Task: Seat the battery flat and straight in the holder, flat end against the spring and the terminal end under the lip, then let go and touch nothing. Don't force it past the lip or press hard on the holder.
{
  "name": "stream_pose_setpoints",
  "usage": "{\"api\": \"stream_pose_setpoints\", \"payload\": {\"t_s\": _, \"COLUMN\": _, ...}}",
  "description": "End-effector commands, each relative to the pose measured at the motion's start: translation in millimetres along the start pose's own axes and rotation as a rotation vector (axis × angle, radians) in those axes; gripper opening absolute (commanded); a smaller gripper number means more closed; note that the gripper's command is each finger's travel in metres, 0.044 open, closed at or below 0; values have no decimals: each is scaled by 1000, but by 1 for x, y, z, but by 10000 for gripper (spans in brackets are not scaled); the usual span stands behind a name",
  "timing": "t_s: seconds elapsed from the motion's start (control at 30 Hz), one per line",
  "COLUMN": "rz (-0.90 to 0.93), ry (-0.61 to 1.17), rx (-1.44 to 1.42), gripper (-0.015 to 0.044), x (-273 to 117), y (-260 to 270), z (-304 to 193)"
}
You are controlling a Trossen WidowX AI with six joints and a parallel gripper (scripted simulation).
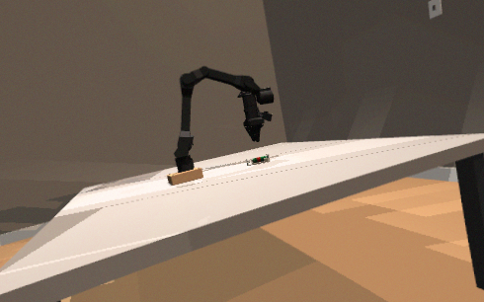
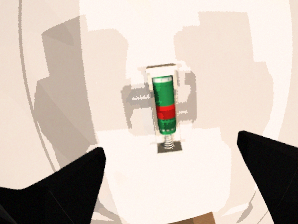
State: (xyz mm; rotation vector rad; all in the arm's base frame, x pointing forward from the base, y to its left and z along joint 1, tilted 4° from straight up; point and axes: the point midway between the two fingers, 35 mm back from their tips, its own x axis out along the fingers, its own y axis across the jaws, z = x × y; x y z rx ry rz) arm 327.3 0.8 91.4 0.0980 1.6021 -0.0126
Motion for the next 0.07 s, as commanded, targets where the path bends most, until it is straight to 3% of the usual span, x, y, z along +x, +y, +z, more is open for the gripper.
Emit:
{"api": "stream_pose_setpoints", "payload": {"t_s": 0.0, "rz": 0, "ry": 1, "rx": -3, "gripper": 440, "x": 0, "y": 0, "z": 0}}
{"api": "stream_pose_setpoints", "payload": {"t_s": 0.03, "rz": 0, "ry": 1, "rx": -3, "gripper": 440, "x": 0, "y": 0, "z": 0}}
